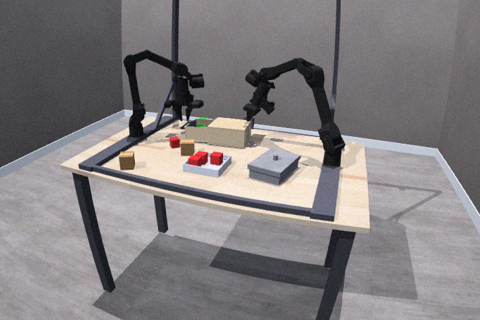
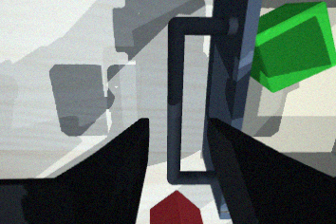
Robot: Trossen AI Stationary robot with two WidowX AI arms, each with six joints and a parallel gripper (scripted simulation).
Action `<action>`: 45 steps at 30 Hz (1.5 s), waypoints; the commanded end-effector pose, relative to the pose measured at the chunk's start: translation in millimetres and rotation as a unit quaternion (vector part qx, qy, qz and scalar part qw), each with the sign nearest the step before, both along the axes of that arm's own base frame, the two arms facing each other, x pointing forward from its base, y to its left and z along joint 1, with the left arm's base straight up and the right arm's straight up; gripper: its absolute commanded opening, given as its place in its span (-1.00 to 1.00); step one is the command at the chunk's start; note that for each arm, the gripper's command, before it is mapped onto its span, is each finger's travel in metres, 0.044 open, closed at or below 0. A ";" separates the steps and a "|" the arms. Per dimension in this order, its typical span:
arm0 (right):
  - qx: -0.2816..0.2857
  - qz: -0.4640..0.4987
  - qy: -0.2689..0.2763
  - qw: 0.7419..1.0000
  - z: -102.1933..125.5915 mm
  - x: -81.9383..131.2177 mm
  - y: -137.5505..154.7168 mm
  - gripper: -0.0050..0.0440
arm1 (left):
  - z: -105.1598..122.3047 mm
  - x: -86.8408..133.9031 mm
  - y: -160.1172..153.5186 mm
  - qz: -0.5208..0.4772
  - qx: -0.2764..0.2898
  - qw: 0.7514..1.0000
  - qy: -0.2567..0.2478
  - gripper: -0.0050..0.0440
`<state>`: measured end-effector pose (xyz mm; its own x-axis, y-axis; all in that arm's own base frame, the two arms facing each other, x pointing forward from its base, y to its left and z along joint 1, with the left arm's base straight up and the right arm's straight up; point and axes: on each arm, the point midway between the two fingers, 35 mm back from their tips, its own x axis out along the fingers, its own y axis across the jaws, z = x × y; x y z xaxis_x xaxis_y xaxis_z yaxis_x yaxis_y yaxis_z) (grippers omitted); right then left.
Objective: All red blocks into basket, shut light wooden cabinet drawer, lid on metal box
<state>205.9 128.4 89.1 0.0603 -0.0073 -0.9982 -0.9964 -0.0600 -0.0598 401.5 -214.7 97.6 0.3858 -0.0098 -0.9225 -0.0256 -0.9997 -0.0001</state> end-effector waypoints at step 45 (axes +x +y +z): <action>0.011 0.005 -0.007 1.000 -10.4 23.1 4.0 -0.91 | -47.8 -10.5 10.4 0.002 0.029 0.998 0.059 -1.00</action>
